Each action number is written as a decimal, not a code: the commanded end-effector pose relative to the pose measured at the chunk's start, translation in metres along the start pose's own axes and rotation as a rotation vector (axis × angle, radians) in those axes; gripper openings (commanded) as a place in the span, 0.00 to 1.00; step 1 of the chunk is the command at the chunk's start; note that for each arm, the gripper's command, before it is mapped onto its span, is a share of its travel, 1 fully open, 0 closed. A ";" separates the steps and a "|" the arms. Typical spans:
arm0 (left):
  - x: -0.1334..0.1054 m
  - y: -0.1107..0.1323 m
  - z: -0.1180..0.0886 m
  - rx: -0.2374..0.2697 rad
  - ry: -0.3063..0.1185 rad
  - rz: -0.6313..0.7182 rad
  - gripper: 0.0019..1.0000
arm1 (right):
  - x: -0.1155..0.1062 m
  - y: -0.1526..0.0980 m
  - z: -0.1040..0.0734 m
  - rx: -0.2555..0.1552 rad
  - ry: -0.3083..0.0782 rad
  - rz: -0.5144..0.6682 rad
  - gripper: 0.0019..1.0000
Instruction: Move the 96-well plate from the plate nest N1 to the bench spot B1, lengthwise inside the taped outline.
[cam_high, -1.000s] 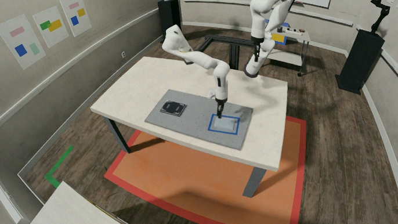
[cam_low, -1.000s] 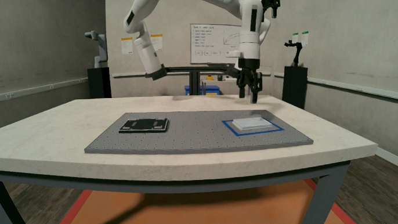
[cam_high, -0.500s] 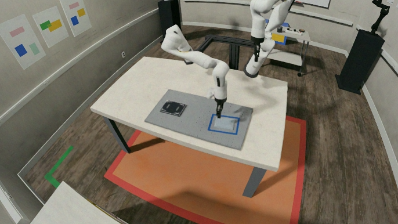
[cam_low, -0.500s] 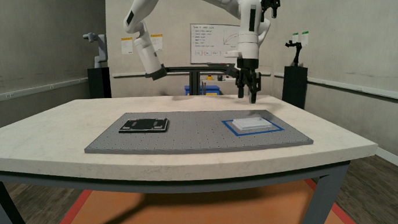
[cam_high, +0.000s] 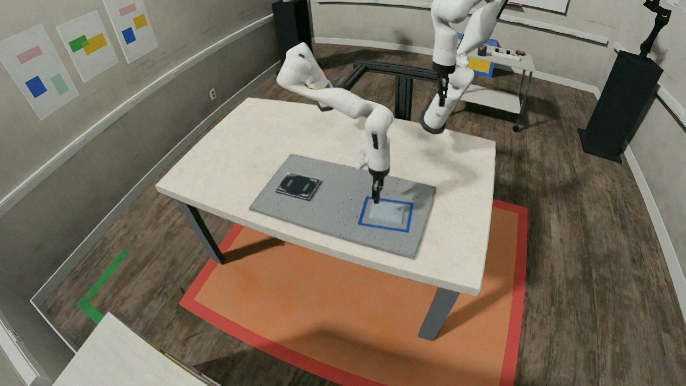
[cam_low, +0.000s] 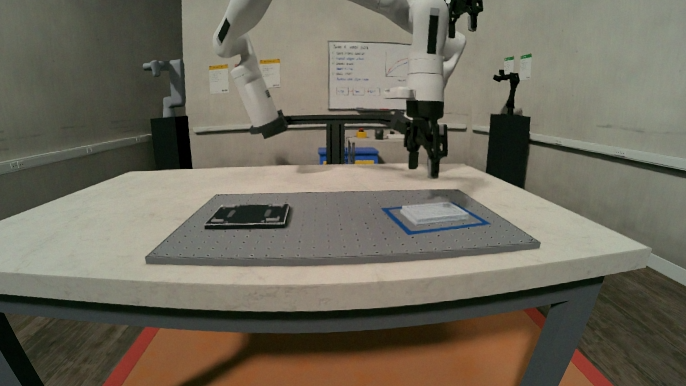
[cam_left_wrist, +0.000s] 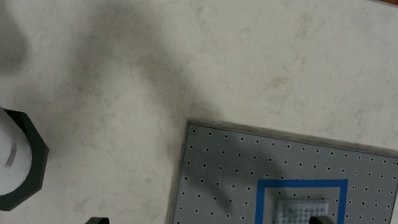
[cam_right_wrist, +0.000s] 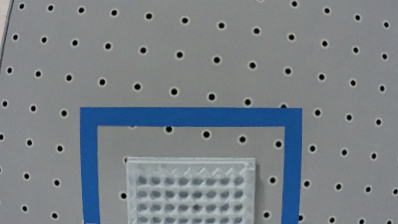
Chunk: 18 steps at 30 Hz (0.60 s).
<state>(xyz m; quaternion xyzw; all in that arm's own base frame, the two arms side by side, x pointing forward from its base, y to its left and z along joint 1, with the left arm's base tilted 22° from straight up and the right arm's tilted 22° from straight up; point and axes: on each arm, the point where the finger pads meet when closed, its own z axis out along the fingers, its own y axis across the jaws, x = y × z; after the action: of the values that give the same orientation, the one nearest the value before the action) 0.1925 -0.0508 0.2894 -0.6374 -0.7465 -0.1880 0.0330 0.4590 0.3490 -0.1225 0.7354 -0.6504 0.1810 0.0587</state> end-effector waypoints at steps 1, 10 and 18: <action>0.000 0.000 0.000 -0.001 0.000 0.000 1.00 | 0.000 -0.001 -0.002 0.002 -0.002 0.000 1.00; 0.000 0.000 0.000 -0.001 0.000 0.000 1.00 | 0.003 0.000 -0.002 0.002 -0.002 0.000 1.00; 0.000 0.000 0.000 -0.001 0.000 0.000 1.00 | 0.005 0.000 -0.001 0.002 -0.002 0.000 1.00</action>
<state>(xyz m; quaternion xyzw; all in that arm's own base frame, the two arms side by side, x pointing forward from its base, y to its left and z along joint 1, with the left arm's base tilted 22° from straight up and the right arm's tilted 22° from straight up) 0.1925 -0.0508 0.2894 -0.6374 -0.7465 -0.1880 0.0330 0.4586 0.3440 -0.1209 0.7354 -0.6504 0.1810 0.0587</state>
